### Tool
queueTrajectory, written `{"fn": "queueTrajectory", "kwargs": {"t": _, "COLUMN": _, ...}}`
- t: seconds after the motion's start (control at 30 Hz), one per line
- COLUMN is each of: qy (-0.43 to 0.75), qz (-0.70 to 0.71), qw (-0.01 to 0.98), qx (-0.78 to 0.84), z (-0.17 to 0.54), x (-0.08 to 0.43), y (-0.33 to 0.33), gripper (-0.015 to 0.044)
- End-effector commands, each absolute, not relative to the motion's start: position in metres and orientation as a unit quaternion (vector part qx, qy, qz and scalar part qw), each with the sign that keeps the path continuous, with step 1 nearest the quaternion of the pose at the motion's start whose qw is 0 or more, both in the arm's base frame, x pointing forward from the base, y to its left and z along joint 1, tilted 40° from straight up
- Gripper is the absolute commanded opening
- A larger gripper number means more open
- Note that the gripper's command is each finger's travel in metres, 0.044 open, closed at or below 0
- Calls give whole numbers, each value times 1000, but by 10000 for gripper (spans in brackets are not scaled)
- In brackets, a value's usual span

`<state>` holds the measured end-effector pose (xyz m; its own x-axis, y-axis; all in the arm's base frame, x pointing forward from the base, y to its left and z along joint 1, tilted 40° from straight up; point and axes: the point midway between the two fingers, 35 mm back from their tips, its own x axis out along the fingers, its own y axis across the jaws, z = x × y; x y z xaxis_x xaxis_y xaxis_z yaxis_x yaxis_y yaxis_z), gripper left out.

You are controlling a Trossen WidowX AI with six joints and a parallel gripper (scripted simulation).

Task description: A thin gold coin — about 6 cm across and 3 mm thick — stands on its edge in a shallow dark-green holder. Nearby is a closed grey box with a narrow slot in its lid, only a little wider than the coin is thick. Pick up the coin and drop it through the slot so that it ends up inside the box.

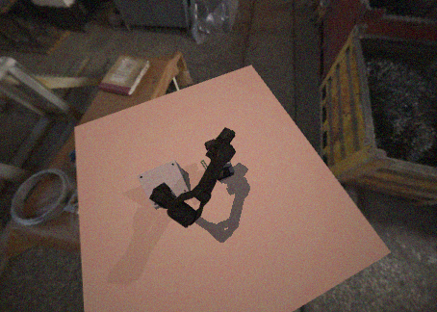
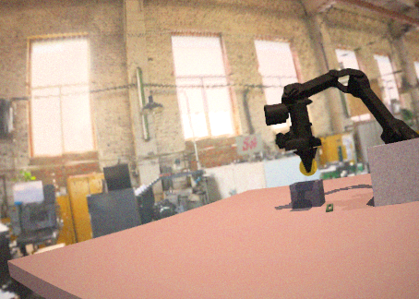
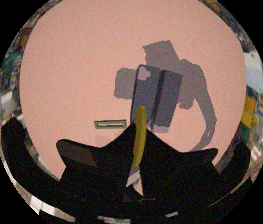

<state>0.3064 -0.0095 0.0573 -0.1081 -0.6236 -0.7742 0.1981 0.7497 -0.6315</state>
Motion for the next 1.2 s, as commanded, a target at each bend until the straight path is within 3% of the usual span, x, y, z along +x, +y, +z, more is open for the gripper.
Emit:
{"fn": "queueTrajectory", "kwargs": {"t": 0.0, "qy": 671, "qz": -316, "qw": 651, "qx": -160, "z": 65, "x": 315, "y": -18, "gripper": 0}}
{"fn": "queueTrajectory", "kwargs": {"t": 1.17, "qy": 674, "qz": -318, "qw": 647, "qx": -162, "z": 79, "x": 323, "y": -33, "gripper": 0}}
